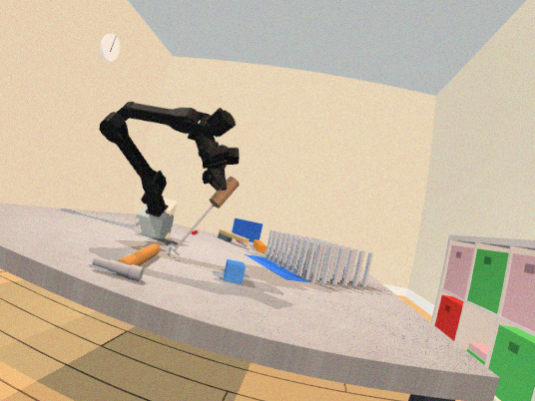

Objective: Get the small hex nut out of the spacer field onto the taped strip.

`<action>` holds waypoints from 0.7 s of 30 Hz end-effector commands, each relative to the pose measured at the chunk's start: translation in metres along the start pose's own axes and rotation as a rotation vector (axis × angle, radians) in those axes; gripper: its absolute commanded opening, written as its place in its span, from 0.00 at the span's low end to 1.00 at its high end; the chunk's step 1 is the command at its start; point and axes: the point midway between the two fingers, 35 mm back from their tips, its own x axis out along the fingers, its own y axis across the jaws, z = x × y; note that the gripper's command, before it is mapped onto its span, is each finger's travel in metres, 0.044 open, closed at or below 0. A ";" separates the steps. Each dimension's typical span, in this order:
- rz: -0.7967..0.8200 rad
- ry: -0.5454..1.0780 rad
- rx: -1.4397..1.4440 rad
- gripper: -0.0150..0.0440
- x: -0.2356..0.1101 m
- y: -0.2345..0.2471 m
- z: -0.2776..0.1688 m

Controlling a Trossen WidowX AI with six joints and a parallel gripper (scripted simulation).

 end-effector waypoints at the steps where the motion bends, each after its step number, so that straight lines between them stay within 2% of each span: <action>1: -0.030 0.016 -0.119 0.25 -0.002 -0.005 -0.005; 21: -0.083 0.166 -0.794 0.25 -0.003 -0.015 -0.028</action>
